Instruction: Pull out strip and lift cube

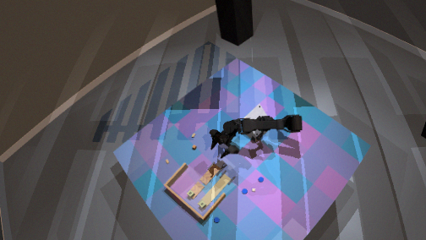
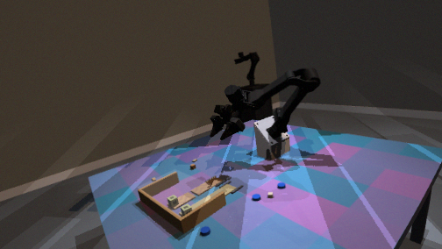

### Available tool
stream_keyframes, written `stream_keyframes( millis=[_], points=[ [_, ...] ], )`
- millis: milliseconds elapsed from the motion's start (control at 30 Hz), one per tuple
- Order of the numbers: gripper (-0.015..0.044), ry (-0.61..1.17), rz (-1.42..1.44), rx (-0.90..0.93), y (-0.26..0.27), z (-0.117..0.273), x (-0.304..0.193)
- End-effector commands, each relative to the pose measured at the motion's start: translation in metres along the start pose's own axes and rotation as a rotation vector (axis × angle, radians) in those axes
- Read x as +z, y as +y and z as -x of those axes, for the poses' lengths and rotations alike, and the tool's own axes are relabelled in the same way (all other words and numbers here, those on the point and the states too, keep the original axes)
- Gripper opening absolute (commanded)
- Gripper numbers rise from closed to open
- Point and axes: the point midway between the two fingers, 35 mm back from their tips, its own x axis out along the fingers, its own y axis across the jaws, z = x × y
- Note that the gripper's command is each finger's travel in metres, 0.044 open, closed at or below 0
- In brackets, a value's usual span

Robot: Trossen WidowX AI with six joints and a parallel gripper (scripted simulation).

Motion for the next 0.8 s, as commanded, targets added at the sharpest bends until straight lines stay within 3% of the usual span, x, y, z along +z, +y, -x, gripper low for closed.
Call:
stream_keyframes(
  millis=[0, 367, 633, 767],
  points=[
    [0.0295, 0.079, 0.012, 0.003, 0.002, -0.017, 0.003],
    [0.0006, 0.556, 0.061, 0.013, 0.034, -0.09, -0.015],
    [0.0, 0.92, 0.122, 0.043, 0.076, -0.117, -0.047],
    [0.0, 0.95, 0.126, 0.048, 0.08, -0.118, -0.05]
  ],
)
